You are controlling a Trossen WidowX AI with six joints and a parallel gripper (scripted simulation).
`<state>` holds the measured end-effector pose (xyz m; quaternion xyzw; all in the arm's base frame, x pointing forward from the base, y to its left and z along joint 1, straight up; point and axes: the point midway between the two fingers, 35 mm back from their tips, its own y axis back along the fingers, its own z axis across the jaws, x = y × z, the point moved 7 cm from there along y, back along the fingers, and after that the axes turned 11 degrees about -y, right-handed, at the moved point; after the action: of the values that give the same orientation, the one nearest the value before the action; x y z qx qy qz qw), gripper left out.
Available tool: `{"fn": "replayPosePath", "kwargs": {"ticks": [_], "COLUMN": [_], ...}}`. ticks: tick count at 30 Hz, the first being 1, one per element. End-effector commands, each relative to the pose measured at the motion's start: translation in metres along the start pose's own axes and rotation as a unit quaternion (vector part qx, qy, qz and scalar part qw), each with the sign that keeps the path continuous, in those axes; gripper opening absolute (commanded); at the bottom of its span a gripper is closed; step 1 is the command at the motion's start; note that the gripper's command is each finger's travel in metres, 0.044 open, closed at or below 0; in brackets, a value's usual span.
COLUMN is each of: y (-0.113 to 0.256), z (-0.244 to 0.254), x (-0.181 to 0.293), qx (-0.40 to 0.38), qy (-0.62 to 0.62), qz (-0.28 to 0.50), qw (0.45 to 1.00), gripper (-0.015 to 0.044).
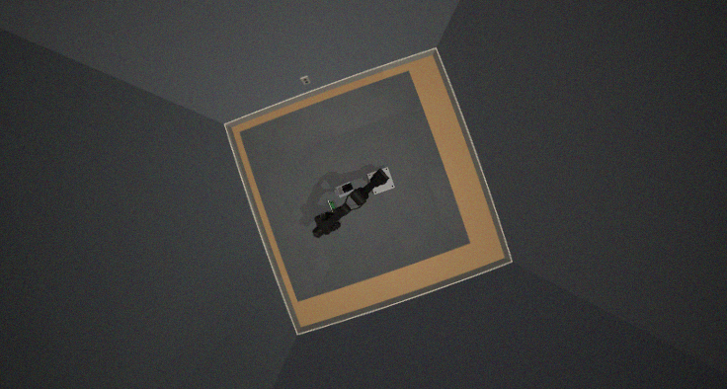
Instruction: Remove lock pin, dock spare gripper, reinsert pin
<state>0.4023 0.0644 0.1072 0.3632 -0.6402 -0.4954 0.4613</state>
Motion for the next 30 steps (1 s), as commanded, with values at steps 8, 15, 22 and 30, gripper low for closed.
{"fn": "replayPosePath", "kwargs": {"ticks": [8, 15, 22, 30], "y": [-0.020, -0.031, -0.041, -0.051], "z": [0.003, 0.004, 0.005, 0.007], "x": [-0.004, -0.007, -0.010, -0.012], "qx": [-0.003, -0.003, -0.003, -0.003], "qy": [0.004, 0.004, 0.004, 0.004], "qz": [0.004, 0.004, 0.004, 0.004], "qw": [1.000, 1.000, 1.000, 1.000], "gripper": [0.0180, 0.0180, 0.0180, 0.0180]}}
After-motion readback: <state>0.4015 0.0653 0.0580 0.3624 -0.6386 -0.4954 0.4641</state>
